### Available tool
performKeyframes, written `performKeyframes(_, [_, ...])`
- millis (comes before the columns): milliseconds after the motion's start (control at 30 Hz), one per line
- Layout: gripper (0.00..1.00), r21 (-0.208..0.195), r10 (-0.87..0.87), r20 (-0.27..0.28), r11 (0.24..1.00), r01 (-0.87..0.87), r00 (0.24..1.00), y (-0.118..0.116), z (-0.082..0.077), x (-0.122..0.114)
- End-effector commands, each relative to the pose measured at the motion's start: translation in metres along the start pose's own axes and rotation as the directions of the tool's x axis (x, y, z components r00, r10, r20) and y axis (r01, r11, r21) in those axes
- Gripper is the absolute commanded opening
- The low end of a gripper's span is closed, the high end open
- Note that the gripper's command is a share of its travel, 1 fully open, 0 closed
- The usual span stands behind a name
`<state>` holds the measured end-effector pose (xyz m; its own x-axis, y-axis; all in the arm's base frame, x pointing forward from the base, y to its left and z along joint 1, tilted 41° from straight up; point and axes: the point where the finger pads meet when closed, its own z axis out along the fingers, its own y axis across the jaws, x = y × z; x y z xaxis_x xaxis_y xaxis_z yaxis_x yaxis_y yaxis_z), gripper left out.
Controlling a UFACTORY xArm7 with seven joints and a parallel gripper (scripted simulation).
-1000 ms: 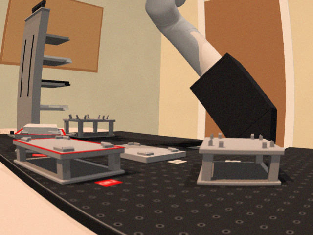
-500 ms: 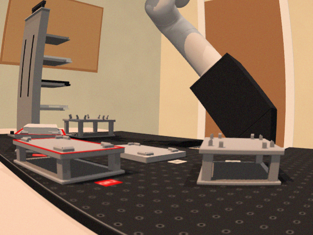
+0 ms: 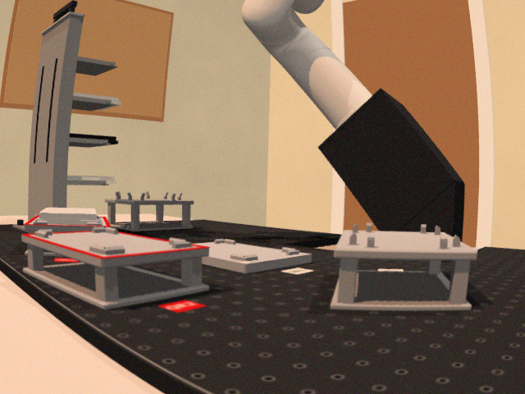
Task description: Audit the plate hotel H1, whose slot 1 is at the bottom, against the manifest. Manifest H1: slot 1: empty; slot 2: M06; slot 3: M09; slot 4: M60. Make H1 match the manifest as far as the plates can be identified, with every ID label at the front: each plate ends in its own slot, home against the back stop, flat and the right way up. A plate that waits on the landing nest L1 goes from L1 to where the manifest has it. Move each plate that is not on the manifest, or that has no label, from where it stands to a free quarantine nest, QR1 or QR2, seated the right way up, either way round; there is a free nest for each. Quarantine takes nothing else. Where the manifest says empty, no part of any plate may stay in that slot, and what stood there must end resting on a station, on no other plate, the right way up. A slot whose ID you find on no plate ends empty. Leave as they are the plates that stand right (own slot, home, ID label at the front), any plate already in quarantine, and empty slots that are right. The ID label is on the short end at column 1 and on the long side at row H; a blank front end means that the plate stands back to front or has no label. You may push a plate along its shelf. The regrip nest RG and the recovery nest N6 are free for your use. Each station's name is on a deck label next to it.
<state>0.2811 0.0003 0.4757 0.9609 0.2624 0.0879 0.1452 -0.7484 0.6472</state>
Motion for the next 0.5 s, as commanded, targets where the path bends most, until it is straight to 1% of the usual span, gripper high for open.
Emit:
performKeyframes(0, [1.00,-0.002,0.003,-0.004,1.000,-0.003,1.000,0.009,-0.002,-0.012])
performKeyframes(267, [1.00,-0.003,0.003,-0.003,1.000,-0.003,1.000,0.032,-0.001,-0.046])
performKeyframes(333, [1.00,-0.003,0.003,-0.003,1.000,-0.003,1.000,0.032,-0.001,-0.046])
performKeyframes(467, [1.00,-0.003,0.003,-0.003,1.000,-0.003,1.000,0.042,-0.001,-0.063])
